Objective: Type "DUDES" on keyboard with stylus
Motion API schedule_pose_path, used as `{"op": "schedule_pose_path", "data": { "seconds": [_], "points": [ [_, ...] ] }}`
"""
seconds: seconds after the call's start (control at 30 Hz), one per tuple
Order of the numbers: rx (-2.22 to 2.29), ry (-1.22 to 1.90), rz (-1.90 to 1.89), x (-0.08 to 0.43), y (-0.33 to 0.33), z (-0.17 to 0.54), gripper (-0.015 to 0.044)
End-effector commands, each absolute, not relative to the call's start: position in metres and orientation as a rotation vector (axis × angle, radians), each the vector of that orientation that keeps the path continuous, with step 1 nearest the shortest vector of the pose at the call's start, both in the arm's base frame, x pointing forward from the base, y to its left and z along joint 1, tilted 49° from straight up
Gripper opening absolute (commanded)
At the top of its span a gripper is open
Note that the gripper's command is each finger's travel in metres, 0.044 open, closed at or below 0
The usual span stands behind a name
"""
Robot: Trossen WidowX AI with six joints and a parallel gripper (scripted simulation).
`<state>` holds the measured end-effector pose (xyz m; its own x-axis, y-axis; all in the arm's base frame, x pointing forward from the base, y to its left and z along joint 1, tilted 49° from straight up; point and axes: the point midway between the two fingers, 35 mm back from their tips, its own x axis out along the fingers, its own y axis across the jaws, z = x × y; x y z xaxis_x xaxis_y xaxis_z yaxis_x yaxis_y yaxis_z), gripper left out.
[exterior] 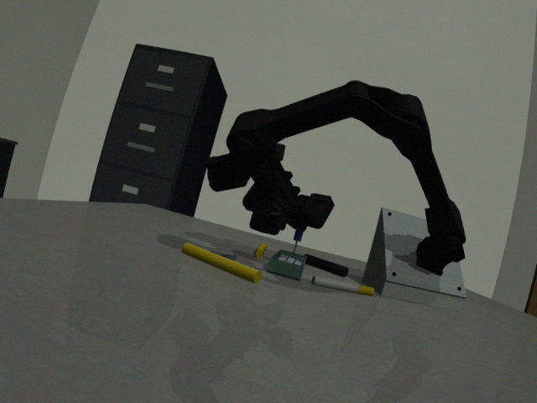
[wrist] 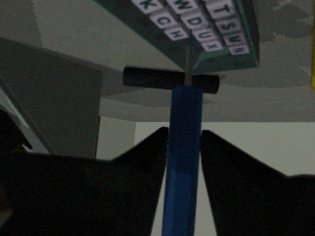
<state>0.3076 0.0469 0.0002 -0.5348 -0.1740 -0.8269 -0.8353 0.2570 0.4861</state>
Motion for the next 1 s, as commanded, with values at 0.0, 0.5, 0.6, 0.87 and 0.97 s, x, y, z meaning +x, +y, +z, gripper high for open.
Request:
{"op": "schedule_pose_path", "data": {
  "seconds": [0.0, 0.5, 0.6, 0.87, 0.97],
  "points": [
    [-0.923, 1.876, 1.300, 0.311, 0.034, 0.012, 0.0081],
    [-1.076, 1.724, 1.272, 0.318, 0.056, 0.042, 0.0018],
    [-1.150, 1.654, 1.274, 0.320, 0.065, 0.056, 0.0000],
    [-1.335, 1.460, 1.271, 0.321, 0.088, 0.093, 0.0000],
    [-1.386, 1.402, 1.267, 0.321, 0.095, 0.105, 0.0000]
  ]
}}
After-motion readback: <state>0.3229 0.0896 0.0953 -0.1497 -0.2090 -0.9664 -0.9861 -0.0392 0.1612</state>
